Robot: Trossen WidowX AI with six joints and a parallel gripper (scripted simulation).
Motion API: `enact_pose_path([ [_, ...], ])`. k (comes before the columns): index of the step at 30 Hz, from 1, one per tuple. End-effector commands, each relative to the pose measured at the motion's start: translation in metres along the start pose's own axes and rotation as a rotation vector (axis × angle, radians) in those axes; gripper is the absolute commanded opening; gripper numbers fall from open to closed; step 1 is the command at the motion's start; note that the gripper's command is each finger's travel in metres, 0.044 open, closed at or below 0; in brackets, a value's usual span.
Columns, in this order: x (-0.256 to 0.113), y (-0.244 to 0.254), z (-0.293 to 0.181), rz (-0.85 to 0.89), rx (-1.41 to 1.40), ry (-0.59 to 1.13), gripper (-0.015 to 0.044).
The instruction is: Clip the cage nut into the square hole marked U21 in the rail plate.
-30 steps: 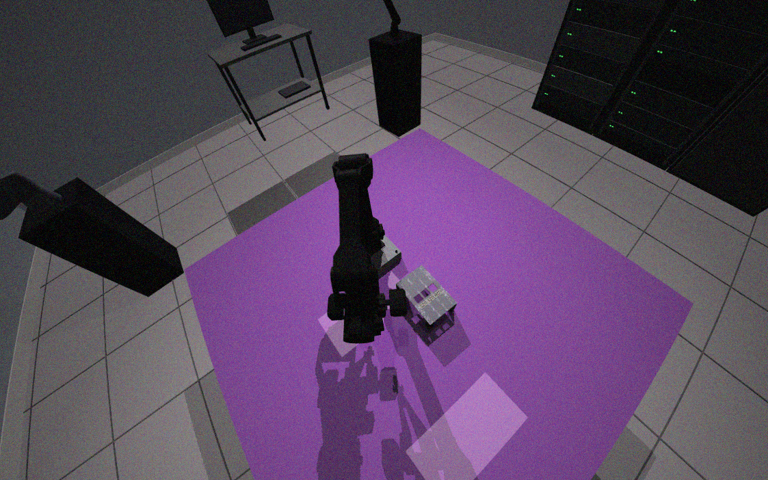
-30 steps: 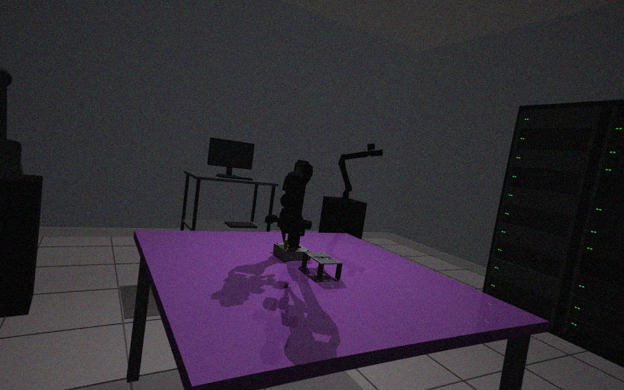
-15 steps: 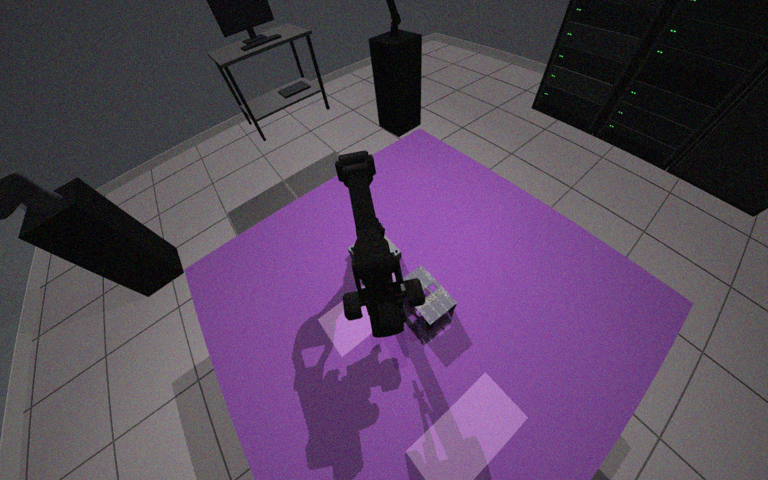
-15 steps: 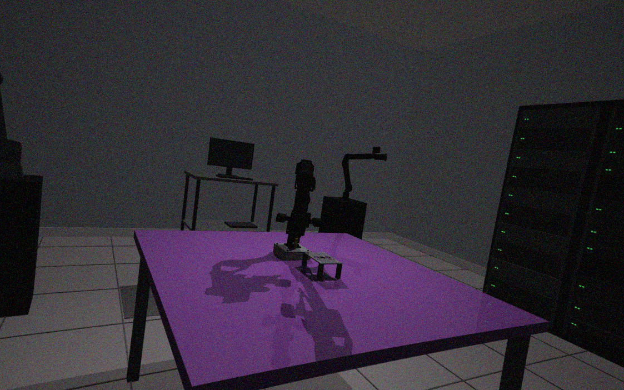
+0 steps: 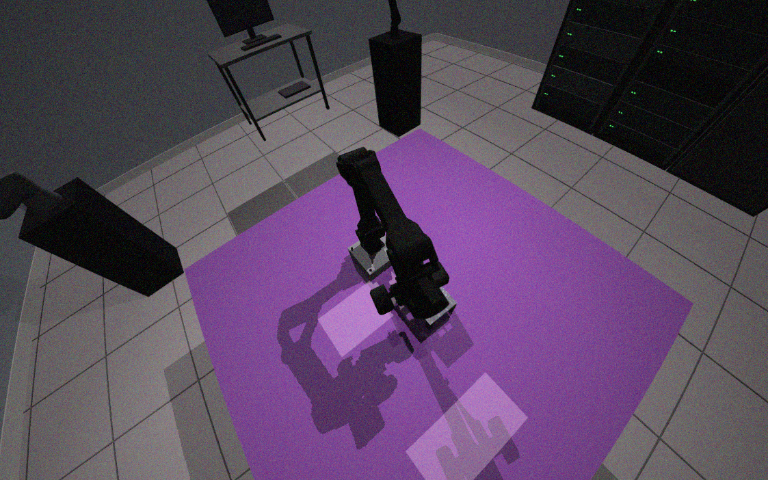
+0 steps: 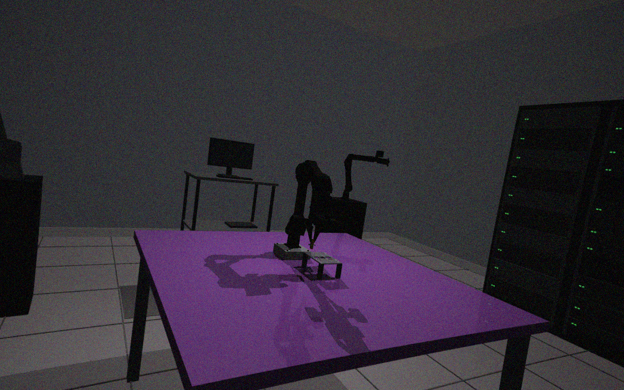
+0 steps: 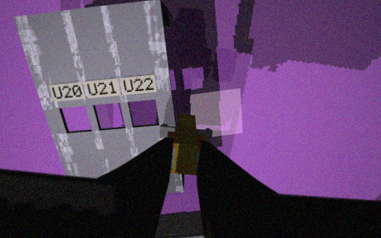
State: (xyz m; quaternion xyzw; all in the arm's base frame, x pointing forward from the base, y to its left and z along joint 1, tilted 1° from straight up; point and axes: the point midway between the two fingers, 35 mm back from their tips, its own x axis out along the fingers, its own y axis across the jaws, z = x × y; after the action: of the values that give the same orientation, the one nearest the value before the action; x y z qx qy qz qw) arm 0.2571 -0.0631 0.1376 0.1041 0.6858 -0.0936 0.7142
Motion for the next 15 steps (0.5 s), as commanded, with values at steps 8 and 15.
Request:
enact_pose_path([
  [8,0.0,0.047,-0.012,0.001,-0.164,0.0,0.0037],
  [15,0.001,0.058,-0.015,0.002,-0.203,0.001,0.0037],
])
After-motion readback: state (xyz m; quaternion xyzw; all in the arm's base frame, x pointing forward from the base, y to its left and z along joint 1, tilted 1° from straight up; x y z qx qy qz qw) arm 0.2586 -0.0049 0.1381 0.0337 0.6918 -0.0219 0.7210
